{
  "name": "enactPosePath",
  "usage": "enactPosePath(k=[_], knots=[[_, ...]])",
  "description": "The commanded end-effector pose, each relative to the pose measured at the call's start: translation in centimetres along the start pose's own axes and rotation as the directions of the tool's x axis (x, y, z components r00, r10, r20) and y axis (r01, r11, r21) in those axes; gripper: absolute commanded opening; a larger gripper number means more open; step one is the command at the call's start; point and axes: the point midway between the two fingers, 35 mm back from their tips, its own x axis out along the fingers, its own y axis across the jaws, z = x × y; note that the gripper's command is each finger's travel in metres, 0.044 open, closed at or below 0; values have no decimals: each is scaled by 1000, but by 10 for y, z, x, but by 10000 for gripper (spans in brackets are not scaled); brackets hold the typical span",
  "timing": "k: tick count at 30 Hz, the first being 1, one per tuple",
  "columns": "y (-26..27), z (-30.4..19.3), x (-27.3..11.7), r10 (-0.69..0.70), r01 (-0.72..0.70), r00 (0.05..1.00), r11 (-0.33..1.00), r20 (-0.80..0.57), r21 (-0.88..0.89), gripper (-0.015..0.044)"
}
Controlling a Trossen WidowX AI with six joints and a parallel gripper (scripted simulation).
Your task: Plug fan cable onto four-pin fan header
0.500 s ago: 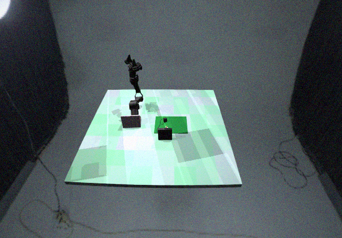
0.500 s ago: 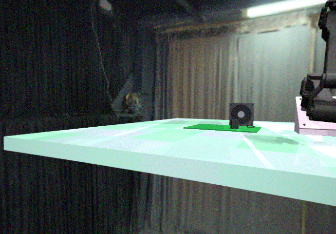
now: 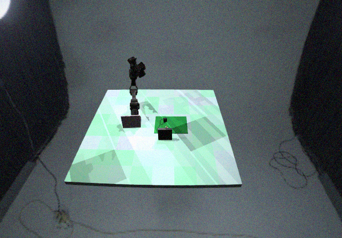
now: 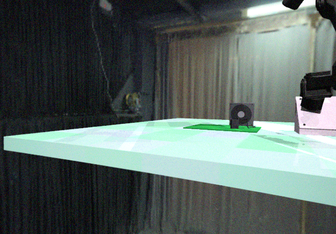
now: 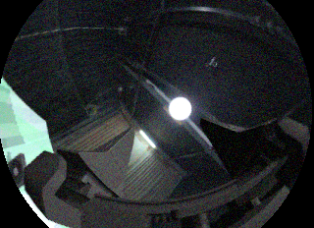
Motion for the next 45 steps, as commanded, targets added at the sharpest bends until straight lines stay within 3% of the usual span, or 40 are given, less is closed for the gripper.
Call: enactPosePath(k=[1,7,15,21,25,28,31,38,45], knots=[[63,1,33,306,-306,952,950,8,63,440],[164,11,47,690,-686,724,717,20,122,440],[285,36,10,981,-972,193,189,18,141,440],[352,53,-46,974,-959,-224,-214,-39,184,440],[383,62,-90,866,-856,-491,-461,-93,232,440],[396,67,-118,761,-758,-638,-593,-120,270,440],[401,70,-130,705,-707,-697,-644,-131,292,440],[413,69,-139,707,-709,-695,-642,-132,292,440],[469,58,-198,705,-706,-698,-646,-128,292,440]])
